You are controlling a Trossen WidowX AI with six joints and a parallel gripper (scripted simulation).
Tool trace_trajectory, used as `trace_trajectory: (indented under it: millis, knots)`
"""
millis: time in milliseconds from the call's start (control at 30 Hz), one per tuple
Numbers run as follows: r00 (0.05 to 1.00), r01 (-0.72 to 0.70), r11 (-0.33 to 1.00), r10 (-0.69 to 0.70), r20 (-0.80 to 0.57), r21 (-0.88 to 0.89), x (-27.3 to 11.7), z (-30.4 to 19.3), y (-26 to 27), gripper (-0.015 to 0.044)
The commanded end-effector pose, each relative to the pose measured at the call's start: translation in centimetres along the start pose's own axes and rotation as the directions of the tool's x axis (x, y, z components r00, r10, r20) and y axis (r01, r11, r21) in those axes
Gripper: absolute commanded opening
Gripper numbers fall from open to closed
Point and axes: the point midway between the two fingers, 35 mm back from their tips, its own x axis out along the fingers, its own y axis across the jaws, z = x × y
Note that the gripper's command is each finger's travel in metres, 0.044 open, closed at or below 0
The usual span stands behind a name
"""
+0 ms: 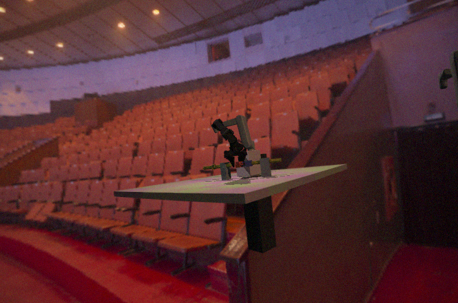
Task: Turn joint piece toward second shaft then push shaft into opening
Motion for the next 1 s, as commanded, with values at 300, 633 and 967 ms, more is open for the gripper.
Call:
trace_trajectory:
  millis: [300, 633, 967]
  knots:
    - [1.000, 0.009, 0.956, -0.008, 0.003, -0.295, -2.7, -0.6, 0.3, 0.0440]
    - [1.000, 0.024, 0.802, -0.011, 0.025, -0.597, -5.6, -1.3, 0.6, 0.0440]
    - [0.999, 0.048, 0.557, -0.011, 0.050, -0.829, -8.6, -1.7, 0.6, 0.0440]
